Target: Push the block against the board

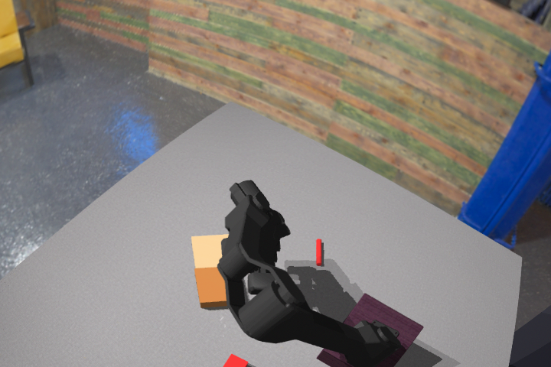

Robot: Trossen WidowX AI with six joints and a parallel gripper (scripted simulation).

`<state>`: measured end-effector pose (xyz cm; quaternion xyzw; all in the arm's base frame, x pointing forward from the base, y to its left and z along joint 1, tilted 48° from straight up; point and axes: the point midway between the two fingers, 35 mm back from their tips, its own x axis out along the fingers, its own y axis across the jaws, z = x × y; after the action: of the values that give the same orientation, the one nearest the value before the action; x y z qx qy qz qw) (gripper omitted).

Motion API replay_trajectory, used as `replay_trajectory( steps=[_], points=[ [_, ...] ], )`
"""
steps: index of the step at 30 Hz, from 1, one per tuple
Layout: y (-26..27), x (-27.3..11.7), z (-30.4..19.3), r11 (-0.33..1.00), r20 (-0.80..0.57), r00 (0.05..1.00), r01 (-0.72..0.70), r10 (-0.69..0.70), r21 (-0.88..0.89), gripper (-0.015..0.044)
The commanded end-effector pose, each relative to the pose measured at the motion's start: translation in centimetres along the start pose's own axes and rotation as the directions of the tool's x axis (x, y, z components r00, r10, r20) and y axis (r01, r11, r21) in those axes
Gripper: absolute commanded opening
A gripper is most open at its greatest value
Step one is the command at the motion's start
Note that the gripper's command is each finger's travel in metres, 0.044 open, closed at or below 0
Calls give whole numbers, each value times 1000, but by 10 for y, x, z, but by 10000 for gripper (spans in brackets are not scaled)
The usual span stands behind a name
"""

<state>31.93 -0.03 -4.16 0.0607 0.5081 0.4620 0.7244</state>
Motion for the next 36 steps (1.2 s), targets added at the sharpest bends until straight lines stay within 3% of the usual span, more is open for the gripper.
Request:
replay_trajectory(
  steps=[1,17,36],
  points=[
    [8,-2,11,991,5,1000,3,-4,132,0],
    [40,-3,44,773,0,1000,1,-2,635,0],
    [85,-3,78,221,0,1000,-2,9,975,0]
  ],
)
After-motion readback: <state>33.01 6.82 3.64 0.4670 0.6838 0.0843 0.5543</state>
